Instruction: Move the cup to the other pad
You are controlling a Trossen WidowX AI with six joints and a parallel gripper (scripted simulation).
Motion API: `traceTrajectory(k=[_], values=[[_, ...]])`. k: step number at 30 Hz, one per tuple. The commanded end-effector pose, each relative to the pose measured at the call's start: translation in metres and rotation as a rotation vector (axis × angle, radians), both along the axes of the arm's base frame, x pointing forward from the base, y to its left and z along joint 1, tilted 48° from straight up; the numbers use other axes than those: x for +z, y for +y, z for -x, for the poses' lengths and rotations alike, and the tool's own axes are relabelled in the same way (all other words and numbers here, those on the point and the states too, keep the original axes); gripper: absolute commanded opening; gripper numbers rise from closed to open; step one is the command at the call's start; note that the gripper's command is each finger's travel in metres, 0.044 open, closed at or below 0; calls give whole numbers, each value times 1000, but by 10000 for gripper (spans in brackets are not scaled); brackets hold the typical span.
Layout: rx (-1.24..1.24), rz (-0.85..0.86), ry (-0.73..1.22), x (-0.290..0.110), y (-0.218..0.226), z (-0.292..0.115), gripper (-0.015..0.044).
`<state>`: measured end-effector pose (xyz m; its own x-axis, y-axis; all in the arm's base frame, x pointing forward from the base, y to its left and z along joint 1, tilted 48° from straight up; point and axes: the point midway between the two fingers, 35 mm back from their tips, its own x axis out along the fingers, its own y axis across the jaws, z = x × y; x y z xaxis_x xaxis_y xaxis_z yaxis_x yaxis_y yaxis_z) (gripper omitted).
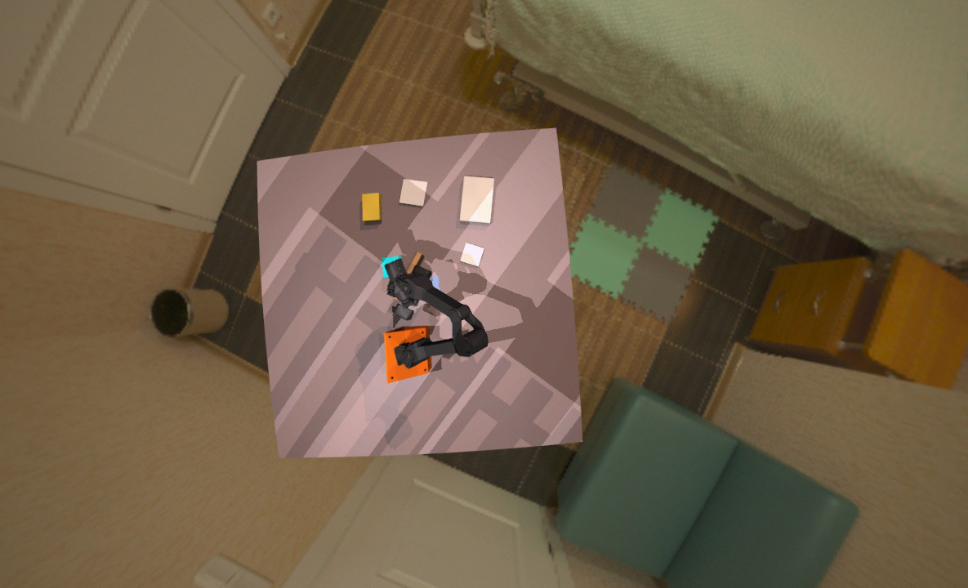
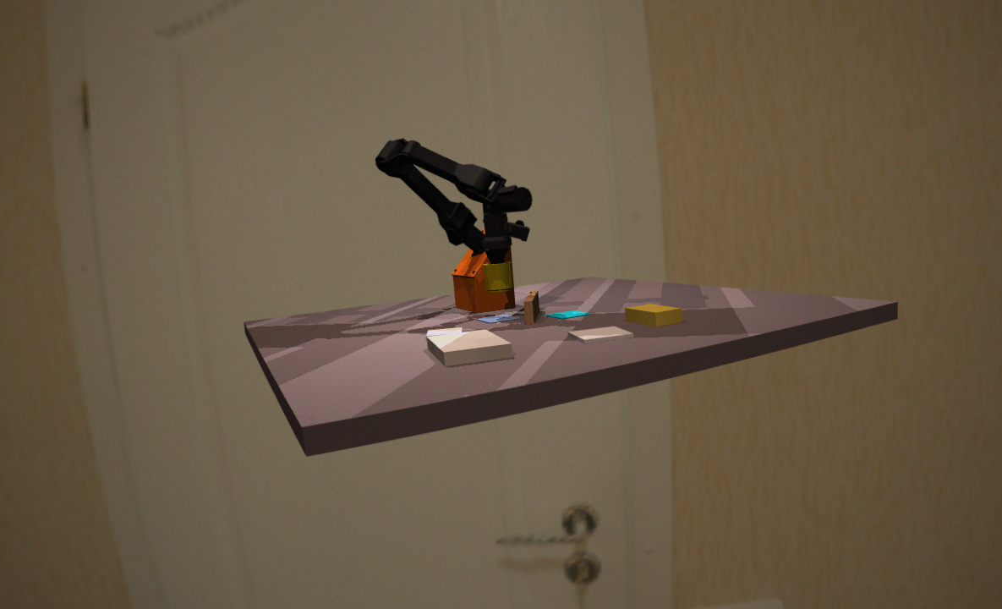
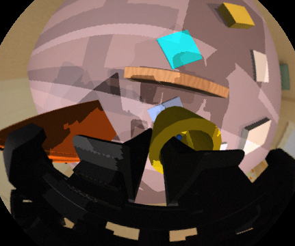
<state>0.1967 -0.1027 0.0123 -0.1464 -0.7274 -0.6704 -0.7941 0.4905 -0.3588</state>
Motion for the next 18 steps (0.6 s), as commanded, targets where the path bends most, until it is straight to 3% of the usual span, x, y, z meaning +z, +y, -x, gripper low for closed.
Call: traceTrajectory(k=[1,18], values=[[-3,1,-9,7,8,-2,0],[2,4,-2,6,8,-2,0]])
